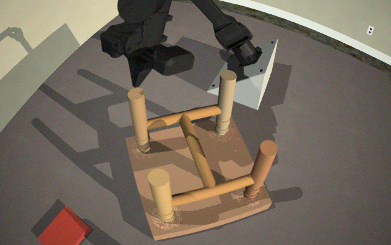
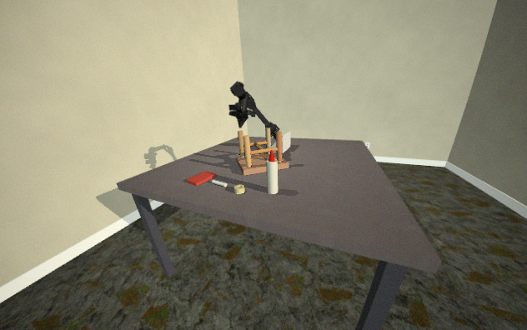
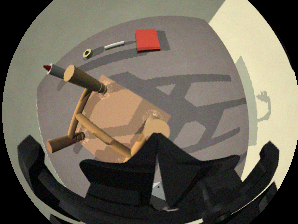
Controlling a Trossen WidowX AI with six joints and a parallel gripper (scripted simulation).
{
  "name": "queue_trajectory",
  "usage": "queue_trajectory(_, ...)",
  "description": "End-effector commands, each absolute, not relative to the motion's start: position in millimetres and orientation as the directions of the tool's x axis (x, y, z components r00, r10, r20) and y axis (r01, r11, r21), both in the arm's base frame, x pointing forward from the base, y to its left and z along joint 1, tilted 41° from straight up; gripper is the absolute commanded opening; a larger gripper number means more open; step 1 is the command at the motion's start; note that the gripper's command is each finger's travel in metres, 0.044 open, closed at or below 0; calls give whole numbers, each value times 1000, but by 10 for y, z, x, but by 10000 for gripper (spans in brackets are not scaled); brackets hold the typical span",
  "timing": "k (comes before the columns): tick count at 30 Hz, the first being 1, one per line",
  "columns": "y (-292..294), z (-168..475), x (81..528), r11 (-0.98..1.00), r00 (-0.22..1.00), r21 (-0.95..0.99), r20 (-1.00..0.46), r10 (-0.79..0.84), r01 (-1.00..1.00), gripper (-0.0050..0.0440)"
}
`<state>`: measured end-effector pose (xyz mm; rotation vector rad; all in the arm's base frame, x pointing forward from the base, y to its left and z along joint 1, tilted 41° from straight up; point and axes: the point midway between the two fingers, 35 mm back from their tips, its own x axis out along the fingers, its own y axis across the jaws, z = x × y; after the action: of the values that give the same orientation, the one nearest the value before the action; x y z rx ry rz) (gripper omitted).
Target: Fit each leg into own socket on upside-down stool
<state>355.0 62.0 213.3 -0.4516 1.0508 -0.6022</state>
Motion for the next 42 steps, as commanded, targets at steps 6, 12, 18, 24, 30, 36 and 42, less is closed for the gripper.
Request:
queue_trajectory(6,706,2218,3551,756,376,-608,-659,-651,244,0)
queue_trajectory(12,1053,1952,3219,776,365,-616,-697,-617,134,0)
queue_trajectory(18,1350,1728,2827,776,352,-630,-720,-598,30,0)
queue_trajectory(24,1601,1472,2241,745,334,-660,-727,-600,-98,0)
queue_trajectory(30,1598,1461,2230,744,333,-660,-727,-600,-101,0)
queue_trajectory(36,1486,1337,2238,744,333,-660,-727,-600,-101,0)
queue_trajectory(42,1419,1262,2243,744,333,-661,-727,-600,-100,0)
